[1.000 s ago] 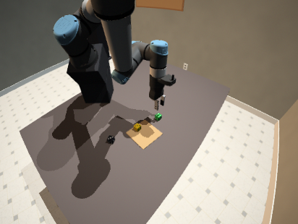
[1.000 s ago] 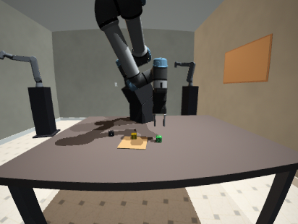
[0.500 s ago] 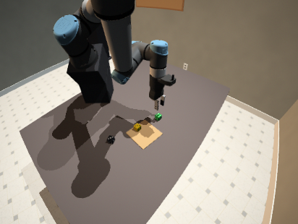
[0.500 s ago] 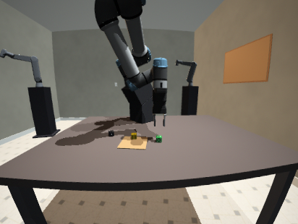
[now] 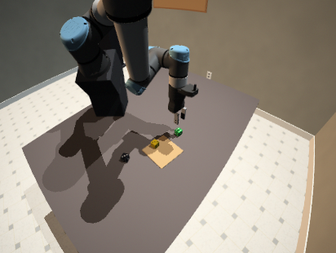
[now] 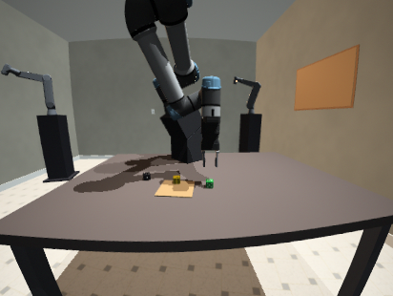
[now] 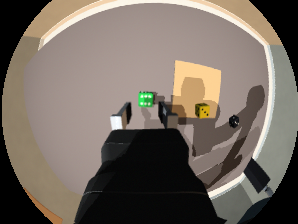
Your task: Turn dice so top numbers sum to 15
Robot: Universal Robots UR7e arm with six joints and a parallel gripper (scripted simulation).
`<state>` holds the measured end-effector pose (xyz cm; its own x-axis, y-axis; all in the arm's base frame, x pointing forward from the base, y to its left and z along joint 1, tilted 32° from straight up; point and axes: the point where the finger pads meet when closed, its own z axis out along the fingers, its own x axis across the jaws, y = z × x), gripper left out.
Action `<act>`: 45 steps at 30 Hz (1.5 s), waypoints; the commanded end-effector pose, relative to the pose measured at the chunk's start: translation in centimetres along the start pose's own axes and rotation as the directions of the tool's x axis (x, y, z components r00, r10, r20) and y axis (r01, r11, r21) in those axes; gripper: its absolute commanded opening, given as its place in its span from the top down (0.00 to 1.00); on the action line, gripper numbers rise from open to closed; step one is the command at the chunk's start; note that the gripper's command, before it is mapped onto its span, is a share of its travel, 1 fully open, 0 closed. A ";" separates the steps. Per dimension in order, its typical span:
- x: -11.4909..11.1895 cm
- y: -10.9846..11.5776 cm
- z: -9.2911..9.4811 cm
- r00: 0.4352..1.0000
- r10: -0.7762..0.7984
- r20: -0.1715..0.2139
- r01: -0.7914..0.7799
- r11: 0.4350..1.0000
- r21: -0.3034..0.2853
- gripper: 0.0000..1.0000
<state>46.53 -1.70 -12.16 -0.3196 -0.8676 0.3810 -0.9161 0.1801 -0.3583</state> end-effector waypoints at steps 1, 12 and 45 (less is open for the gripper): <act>0.0 0.0 0.0 1.000 0.000 0.000 0.000 1.000 0.001 0.13; 0.0 0.0 0.4 1.000 0.000 0.001 0.000 1.000 0.001 0.13; 0.1 -0.1 4.5 1.000 0.000 0.001 0.000 1.000 0.001 0.13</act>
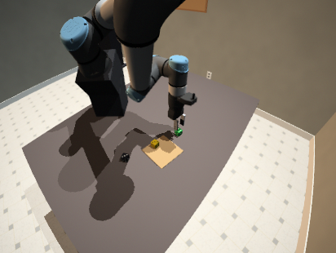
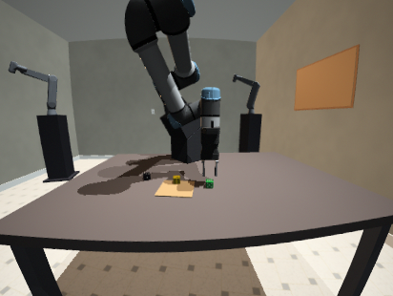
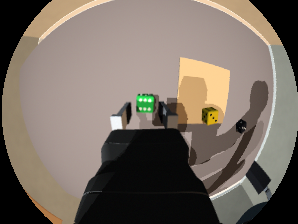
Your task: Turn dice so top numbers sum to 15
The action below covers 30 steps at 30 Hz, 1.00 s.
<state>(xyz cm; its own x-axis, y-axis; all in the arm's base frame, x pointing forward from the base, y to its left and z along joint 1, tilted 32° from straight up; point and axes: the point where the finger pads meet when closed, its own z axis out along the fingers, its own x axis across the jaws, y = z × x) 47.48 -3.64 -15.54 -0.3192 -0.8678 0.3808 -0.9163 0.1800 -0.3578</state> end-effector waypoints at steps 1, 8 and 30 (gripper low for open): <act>0.0 -0.1 0.6 1.000 0.000 0.000 0.000 1.000 0.002 0.13; 0.0 -0.1 1.1 1.000 0.000 0.000 0.000 1.000 0.002 0.13; 0.0 -0.1 1.2 1.000 0.000 0.000 0.000 1.000 0.002 0.13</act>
